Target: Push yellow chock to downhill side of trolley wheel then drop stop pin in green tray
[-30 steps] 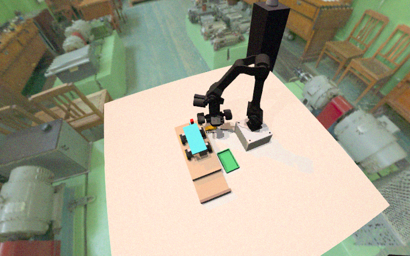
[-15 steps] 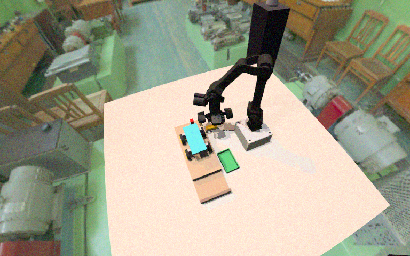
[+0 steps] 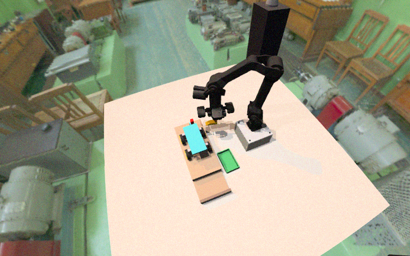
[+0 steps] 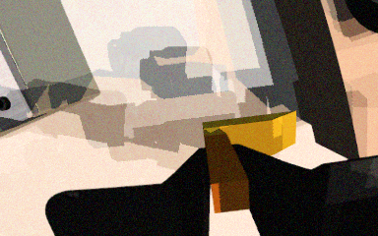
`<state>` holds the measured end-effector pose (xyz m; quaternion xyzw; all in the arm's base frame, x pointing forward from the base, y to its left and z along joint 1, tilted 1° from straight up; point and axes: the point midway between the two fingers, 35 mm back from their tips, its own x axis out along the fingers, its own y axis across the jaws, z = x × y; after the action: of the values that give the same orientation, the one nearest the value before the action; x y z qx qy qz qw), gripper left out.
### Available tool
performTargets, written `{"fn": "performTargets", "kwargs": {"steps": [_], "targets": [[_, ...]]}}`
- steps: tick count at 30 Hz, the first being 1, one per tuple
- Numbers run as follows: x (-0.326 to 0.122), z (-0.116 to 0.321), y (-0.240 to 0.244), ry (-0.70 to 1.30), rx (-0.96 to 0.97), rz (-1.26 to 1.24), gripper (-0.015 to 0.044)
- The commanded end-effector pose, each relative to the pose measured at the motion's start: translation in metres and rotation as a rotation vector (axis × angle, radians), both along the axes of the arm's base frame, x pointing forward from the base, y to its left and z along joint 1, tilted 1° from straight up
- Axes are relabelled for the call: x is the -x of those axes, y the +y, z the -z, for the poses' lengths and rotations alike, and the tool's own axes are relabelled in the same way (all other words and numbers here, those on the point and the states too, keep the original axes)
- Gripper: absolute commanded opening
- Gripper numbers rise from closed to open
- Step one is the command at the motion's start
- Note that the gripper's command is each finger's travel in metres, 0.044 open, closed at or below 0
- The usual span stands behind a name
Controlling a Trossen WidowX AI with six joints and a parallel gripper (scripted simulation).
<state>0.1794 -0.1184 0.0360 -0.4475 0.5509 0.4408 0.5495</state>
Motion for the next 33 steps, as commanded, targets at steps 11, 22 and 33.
{"fn": "performTargets", "kwargs": {"steps": [11, 22, 33], "targets": [[0.0, -0.046, -0.001, -0.003, 0.01, 0.005, 0.0], [-0.001, -0.079, -0.003, -0.004, 0.01, 0.005, 0.0], [-0.002, -0.09, -0.004, -0.004, 0.01, 0.028, 0.0]]}}
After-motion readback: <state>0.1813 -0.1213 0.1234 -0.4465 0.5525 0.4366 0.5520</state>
